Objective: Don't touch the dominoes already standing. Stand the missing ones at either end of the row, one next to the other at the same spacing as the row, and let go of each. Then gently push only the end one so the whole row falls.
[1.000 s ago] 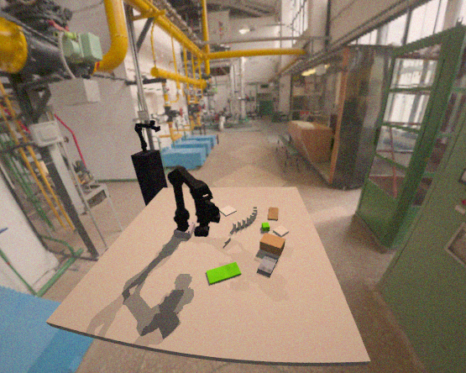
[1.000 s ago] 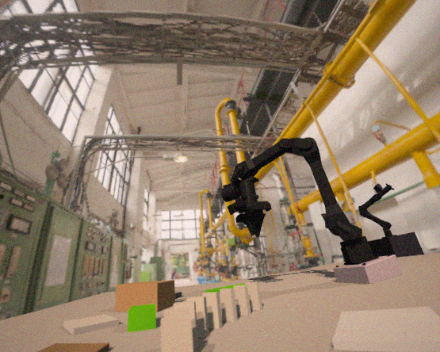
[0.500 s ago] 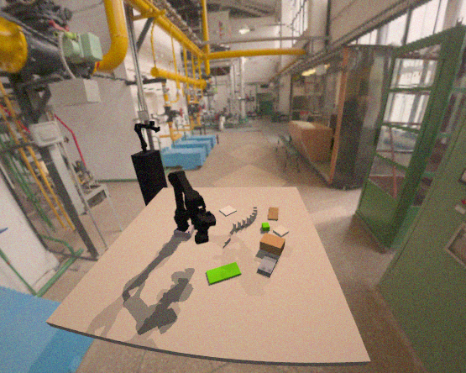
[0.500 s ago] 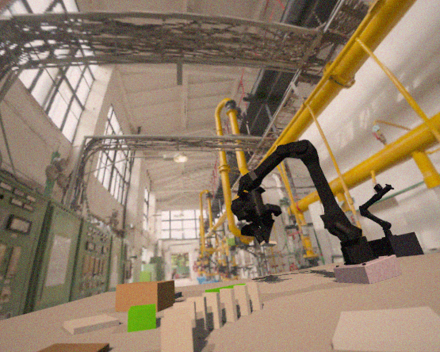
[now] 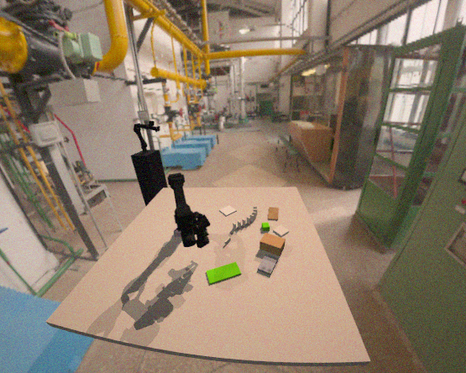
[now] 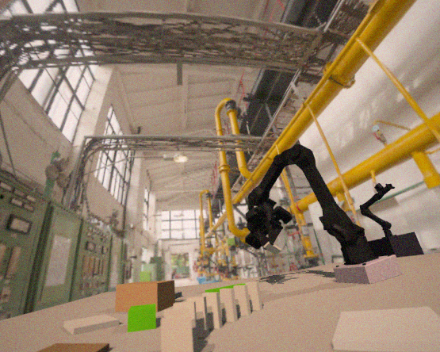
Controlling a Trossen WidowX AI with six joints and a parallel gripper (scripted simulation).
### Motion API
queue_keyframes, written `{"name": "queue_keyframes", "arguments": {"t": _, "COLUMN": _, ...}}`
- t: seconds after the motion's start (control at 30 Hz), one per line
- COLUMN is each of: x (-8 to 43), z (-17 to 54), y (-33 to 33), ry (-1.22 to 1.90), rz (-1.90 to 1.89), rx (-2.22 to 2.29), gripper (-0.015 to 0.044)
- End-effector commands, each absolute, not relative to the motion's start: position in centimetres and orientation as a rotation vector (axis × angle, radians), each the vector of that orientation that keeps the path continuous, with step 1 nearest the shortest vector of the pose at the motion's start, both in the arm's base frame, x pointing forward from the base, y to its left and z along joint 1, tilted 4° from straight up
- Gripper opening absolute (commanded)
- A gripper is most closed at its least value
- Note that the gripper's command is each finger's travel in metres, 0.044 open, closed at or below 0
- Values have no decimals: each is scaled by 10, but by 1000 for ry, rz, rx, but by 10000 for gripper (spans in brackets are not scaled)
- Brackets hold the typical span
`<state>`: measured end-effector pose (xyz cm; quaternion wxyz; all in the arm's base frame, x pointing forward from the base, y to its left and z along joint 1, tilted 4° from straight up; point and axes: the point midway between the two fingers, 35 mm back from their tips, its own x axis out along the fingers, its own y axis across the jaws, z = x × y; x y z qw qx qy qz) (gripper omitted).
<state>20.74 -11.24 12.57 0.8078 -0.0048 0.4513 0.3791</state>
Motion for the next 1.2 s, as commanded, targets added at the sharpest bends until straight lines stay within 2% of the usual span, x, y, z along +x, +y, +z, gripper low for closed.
{"name": "queue_keyframes", "arguments": {"t": 0.0, "x": 206, "z": 124, "y": -109, "ry": 809, "rz": 836, "rx": 21, "gripper": 107}}
{"name": "queue_keyframes", "arguments": {"t": 0.73, "x": 203, "z": 132, "y": -137, "ry": 176, "rz": 526, "rx": 27, "gripper": 107}}
{"name": "queue_keyframes", "arguments": {"t": 1.17, "x": 198, "z": 138, "y": -160, "ry": 15, "rz": 295, "rx": -44, "gripper": 107}}
